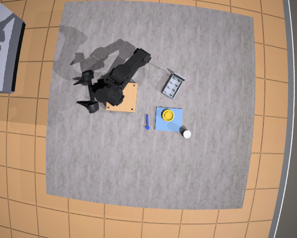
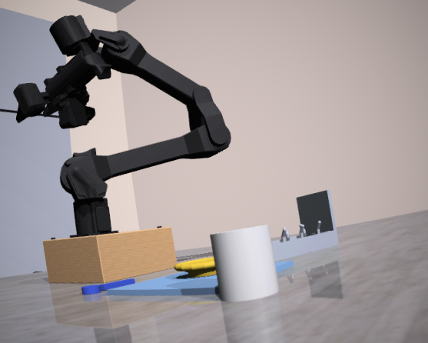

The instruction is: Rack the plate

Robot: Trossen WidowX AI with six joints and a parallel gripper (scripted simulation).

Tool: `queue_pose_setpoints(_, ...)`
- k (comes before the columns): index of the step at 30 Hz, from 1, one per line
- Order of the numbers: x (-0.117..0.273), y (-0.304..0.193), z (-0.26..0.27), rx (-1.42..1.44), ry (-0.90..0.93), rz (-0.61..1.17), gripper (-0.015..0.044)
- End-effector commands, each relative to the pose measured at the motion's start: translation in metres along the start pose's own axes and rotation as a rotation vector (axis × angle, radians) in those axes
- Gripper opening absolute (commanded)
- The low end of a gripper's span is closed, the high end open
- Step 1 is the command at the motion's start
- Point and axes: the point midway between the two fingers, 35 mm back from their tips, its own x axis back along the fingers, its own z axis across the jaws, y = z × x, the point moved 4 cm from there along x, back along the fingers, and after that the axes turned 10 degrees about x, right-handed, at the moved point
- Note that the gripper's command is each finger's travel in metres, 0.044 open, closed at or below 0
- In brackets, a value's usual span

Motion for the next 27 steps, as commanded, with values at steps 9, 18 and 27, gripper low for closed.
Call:
queue_pose_setpoints(9,-0.008,-0.023,-0.037,-0.129,-0.221,-0.006,0.04)
queue_pose_setpoints(18,-0.003,-0.041,-0.091,-0.252,-0.489,-0.084,0.04)
queue_pose_setpoints(27,0.02,-0.05,-0.151,-0.363,-0.715,-0.254,0.04)
